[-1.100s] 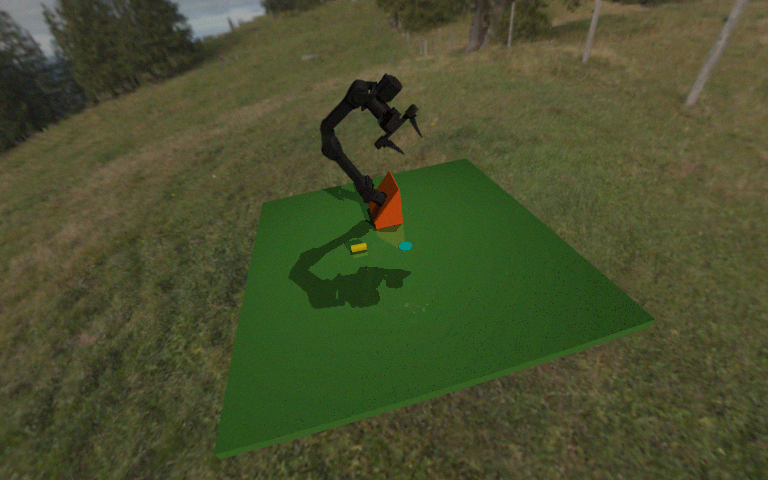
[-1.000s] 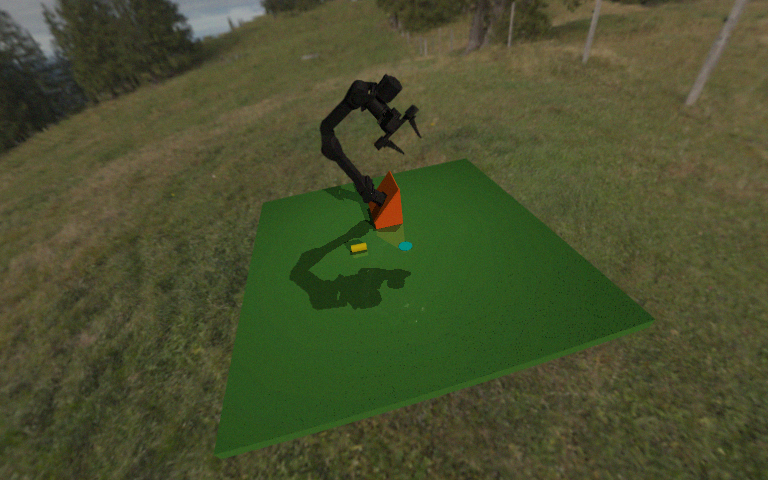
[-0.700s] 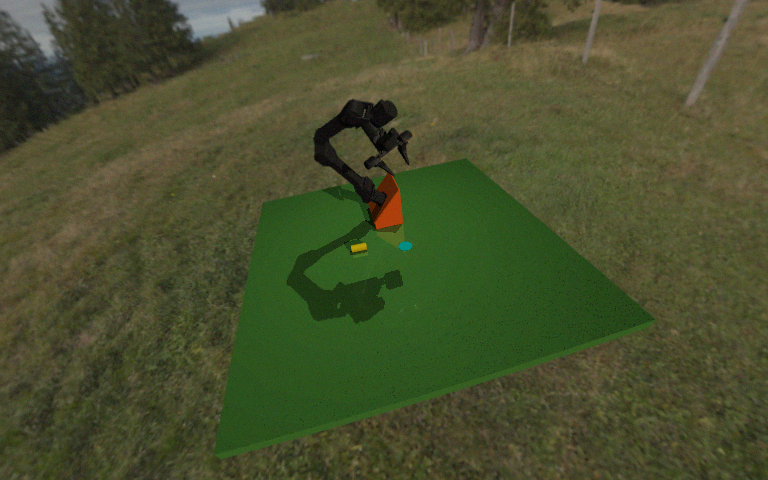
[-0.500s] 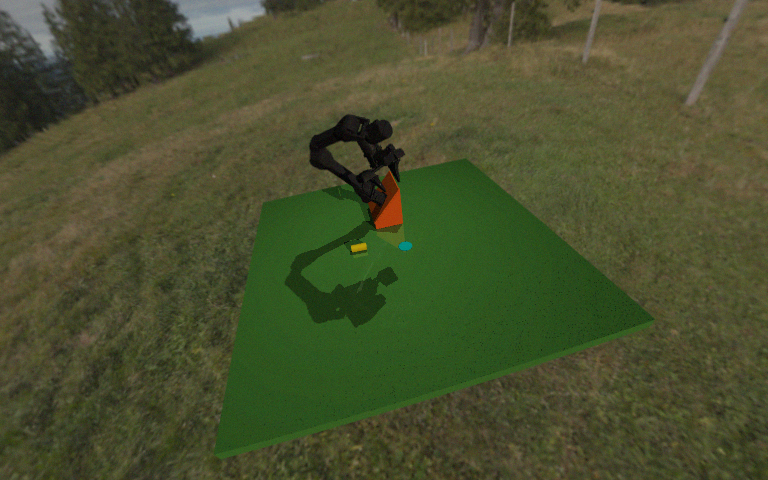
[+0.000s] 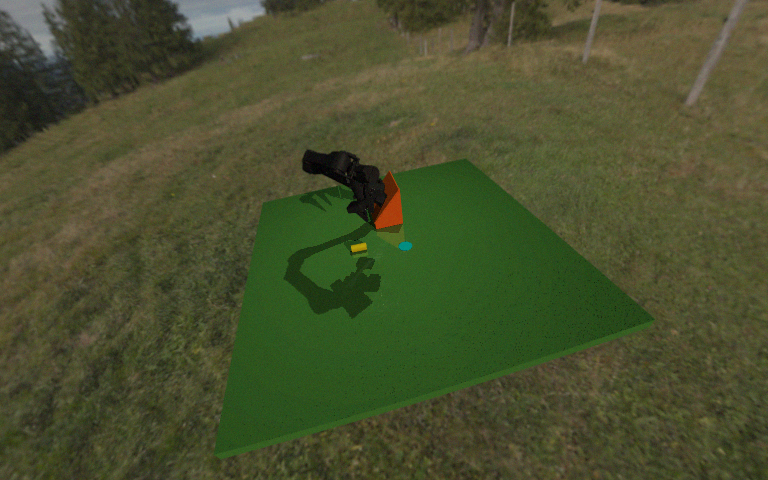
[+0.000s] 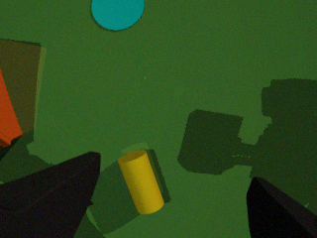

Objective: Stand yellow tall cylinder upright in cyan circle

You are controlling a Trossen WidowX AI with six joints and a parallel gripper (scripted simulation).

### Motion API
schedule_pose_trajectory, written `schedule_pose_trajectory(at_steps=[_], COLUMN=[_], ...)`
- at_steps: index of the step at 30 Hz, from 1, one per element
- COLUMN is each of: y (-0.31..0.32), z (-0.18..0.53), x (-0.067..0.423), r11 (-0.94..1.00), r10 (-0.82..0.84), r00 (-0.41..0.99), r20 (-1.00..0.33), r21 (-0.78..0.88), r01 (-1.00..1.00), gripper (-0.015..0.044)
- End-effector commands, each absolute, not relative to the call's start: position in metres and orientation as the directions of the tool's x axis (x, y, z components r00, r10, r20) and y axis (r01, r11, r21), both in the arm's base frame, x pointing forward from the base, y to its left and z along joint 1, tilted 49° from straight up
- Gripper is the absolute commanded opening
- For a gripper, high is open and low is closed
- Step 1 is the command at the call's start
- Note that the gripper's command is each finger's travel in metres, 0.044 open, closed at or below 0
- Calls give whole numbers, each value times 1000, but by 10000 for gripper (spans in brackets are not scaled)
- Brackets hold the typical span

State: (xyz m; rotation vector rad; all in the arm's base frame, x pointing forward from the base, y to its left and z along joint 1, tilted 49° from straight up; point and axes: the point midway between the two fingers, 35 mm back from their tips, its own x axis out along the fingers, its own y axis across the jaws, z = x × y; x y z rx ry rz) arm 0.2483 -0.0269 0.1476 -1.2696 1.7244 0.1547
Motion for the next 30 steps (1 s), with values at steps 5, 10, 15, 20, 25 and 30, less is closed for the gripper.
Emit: schedule_pose_trajectory(at_steps=[5,10,15,20,25,30], y=[-92,-92,-96,-126,-158,-174], z=[137,137,133,102,76,66], x=[189,189,189,188,178,170], r11=[248,248,248,246,246,248], r10=[-733,-733,-731,-721,-728,-736], r00=[-167,-167,-166,-161,-162,-166], r20=[-659,-659,-662,-674,-667,-656], r21=[-31,-31,-30,-31,-33,-32], r01=[-968,-968,-968,-969,-969,-968], gripper=[309,309,309,309,309,309])
